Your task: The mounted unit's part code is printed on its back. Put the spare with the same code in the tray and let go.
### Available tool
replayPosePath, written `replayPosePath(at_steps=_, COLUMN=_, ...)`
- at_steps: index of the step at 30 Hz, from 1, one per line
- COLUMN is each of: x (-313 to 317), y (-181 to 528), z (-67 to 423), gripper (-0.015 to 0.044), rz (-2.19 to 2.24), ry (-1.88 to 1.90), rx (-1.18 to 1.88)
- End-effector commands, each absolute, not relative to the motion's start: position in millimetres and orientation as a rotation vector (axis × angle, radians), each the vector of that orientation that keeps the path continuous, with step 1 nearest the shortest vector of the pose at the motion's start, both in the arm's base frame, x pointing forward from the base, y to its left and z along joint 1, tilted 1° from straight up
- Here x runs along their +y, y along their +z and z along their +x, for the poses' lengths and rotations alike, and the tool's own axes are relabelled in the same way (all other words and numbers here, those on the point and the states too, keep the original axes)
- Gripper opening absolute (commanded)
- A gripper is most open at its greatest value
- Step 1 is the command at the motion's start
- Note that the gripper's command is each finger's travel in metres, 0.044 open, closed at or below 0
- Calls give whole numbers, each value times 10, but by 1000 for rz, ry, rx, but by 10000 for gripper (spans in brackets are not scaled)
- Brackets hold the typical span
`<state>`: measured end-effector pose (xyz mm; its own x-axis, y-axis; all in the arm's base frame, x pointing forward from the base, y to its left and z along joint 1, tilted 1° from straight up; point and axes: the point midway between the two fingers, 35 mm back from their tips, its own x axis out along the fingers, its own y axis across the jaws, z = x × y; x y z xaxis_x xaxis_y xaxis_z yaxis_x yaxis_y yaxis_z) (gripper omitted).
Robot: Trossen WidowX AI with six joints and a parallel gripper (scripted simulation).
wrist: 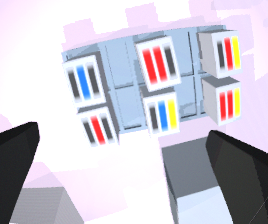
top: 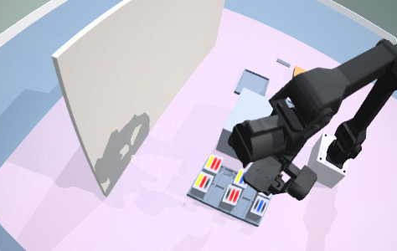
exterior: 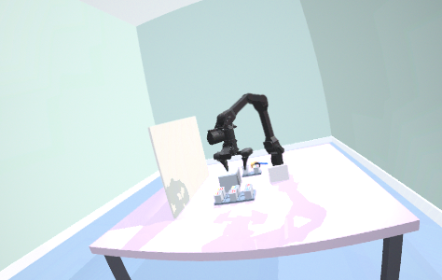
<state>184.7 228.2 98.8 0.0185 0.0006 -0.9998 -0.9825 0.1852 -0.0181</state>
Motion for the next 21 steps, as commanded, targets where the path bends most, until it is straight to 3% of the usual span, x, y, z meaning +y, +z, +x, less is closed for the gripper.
replayPosePath(at_steps=1, x=2362, y=857, z=1398, gripper=440, rz=-1260, ry=1246, rx=1169)
replayPosePath(at_steps=7, x=2365, y=850, z=1375, gripper=440, rz=-1269, ry=1256, rx=1163)
replayPosePath(at_steps=13, x=2377, y=472, z=1477, gripper=300, rz=-1270, ry=1255, rx=1162)
replayPosePath(at_steps=21, x=2377, y=450, z=1484, gripper=300, rz=-1270, ry=1255, rx=1162)
